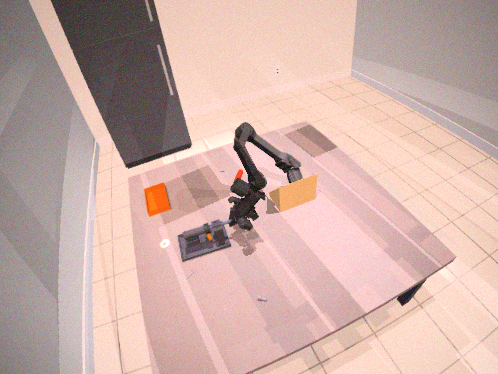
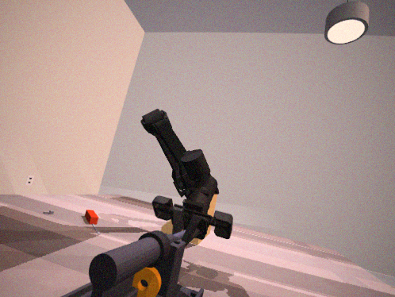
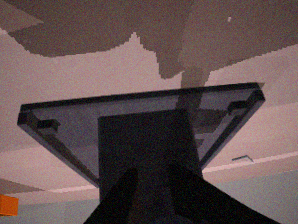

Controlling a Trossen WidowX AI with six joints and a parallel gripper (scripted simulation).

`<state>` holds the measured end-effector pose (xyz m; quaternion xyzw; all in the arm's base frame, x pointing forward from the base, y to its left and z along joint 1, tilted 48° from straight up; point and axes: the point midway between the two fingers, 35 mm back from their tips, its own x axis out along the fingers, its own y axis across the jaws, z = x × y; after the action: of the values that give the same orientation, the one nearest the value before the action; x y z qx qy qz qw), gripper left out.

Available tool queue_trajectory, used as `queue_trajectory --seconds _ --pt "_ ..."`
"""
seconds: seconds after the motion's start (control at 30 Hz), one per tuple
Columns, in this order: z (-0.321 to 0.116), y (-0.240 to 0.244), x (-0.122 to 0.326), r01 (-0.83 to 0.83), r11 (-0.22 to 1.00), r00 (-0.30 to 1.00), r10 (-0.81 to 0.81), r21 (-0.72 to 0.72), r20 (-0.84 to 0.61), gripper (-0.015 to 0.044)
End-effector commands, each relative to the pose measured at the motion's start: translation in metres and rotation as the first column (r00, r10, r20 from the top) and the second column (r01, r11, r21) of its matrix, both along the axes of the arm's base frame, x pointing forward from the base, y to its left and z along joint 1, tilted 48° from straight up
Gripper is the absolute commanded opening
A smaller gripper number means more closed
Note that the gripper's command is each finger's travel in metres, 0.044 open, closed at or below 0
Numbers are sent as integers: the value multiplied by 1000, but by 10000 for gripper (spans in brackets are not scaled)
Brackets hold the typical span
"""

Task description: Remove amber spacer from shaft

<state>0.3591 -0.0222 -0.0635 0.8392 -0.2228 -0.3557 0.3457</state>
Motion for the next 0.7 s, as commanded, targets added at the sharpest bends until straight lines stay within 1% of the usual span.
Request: queue_trajectory --seconds 0.0,0.67 --pt "1 -1 4 0 1000 1000 0 4 7 0" --pt "2 -1 7 0 1000 1000 0 4 7 0"
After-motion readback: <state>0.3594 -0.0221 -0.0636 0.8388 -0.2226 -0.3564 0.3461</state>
